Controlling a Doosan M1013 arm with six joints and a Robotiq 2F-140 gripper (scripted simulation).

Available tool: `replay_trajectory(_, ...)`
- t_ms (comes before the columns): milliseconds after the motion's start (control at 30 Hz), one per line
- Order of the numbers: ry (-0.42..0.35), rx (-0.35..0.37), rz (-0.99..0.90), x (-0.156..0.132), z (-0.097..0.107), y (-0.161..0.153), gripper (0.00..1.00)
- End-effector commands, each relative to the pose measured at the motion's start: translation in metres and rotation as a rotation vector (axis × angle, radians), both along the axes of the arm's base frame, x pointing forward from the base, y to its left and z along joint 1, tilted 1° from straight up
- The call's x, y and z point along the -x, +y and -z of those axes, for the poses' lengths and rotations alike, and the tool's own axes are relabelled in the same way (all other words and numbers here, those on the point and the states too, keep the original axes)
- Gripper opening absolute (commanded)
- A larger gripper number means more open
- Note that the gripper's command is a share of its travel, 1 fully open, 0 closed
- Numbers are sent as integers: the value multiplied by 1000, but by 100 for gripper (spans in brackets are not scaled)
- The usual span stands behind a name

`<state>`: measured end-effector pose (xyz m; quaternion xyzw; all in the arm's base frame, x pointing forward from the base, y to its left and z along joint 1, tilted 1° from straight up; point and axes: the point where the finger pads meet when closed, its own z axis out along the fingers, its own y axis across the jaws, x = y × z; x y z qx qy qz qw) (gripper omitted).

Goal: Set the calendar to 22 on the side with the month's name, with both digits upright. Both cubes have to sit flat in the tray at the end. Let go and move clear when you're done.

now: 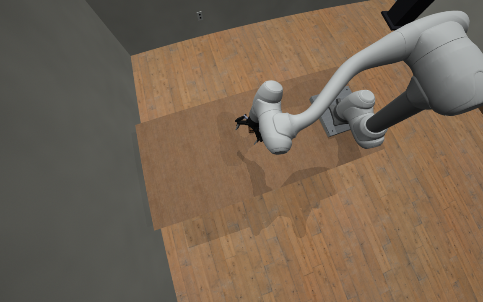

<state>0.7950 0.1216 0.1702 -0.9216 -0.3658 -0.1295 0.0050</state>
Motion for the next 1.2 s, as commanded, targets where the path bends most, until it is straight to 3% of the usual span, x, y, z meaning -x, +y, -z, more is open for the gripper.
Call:
replay_trajectory(0,0,0,0,0,0,0,100)
replay_trajectory(567,1,0,3,0,0,0,100)
replay_trajectory(1167,199,-24,584,44,32,-101,100)
